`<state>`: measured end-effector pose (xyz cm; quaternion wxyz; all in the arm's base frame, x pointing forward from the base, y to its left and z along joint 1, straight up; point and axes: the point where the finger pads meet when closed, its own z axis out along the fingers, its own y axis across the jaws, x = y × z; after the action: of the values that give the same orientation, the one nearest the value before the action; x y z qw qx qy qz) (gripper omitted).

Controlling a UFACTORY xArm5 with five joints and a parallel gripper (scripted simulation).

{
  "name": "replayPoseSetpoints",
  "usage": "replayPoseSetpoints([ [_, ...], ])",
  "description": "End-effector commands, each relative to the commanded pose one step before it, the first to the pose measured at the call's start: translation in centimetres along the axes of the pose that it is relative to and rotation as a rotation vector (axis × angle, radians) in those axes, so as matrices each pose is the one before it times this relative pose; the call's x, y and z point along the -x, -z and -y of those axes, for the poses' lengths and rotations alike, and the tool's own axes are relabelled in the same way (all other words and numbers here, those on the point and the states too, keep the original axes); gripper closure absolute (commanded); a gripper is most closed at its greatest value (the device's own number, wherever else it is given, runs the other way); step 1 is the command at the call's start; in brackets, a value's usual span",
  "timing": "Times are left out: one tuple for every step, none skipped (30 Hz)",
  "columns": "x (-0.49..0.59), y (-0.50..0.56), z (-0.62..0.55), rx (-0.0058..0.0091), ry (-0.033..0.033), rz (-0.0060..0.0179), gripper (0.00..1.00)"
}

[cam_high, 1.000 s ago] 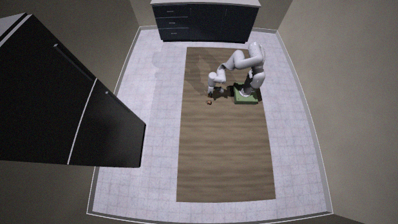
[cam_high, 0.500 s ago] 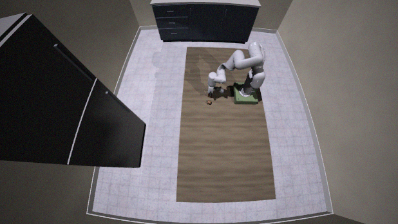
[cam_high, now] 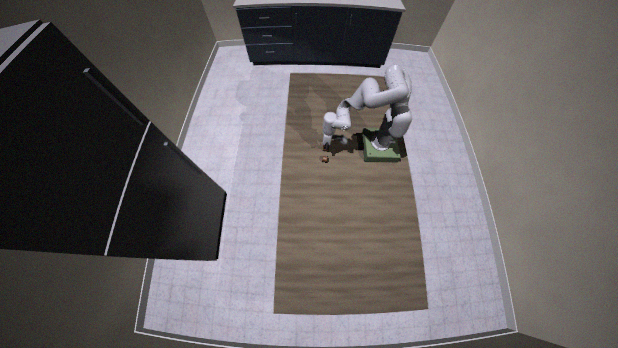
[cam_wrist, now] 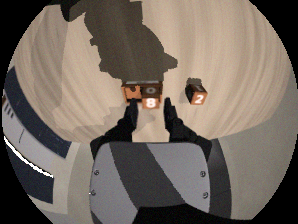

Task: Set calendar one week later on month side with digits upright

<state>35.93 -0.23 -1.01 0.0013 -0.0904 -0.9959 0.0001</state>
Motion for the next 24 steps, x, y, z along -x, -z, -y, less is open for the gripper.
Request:
replayPoseSetpoints([
  [0.097, -0.332, -0.018, 0.00047, 0.0, 0.00259, 0.53],
  [-0.005, -0.139, 0.001, 0.0, 0.0, 0.0, 0.53],
  [-0.005, -0.15, 0.001, 0.0, 0.0, 0.0, 0.53],
  [0.001, -0.154, 0.0, 0.0, 0.0, 0.0, 0.53],
  [0.001, -0.16, 0.0, 0.0, 0.0, 0.0, 0.53],
  [0.0, -0.163, 0.0, 0.0, 0.0, 0.0, 0.53],
  [-0.001, -0.163, 0.0, 0.0, 0.0, 0.0, 0.53],
  [-0.002, -0.16, 0.0, 0.0, 0.0, 0.0, 0.53],
  [0.0, -0.153, 0.0, 0.0, 0.0, 0.0, 0.53],
  [0.002, -0.143, 0.0, 0.0, 0.0, 0.0, 0.53],
  [0.001, -0.133, 0.0, 0.0, 0.0, 0.0, 0.53],
  [0.0, 0.0, 0.0, 0.0, 0.0, 0.0, 0.53],
  [0.0, 0.0, 0.0, 0.0, 0.0, 0.0, 0.53],
  [0.0, -0.12, 0.0, 0.0, 0.0, 0.0, 0.53],
  [0.0, -0.106, 0.0, 0.0, 0.0, 0.0, 0.53],
  [-0.001, -0.09, 0.0, 0.0, 0.0, 0.0, 0.53],
  [-0.001, -0.074, 0.0, 0.0, 0.0, 0.0, 0.53],
  [-0.001, -0.058, 0.0, 0.0, 0.0, 0.0, 0.53],
  [-0.001, -0.042, 0.0, 0.0, 0.0, 0.0, 0.53],
  [0.0, -0.027, 0.0, 0.0, 0.0, 0.0, 0.53],
  [0.0, -0.015, 0.0, 0.0, 0.0, 0.0, 0.53],
  [0.0, -0.006, 0.0, 0.0, 0.0, 0.0, 0.53],
  [0.0, -0.001, 0.0, 0.0, 0.0, 0.0, 0.53],
  [0.0, 0.0, 0.0, 0.0, 0.0, 0.0, 0.53],
])
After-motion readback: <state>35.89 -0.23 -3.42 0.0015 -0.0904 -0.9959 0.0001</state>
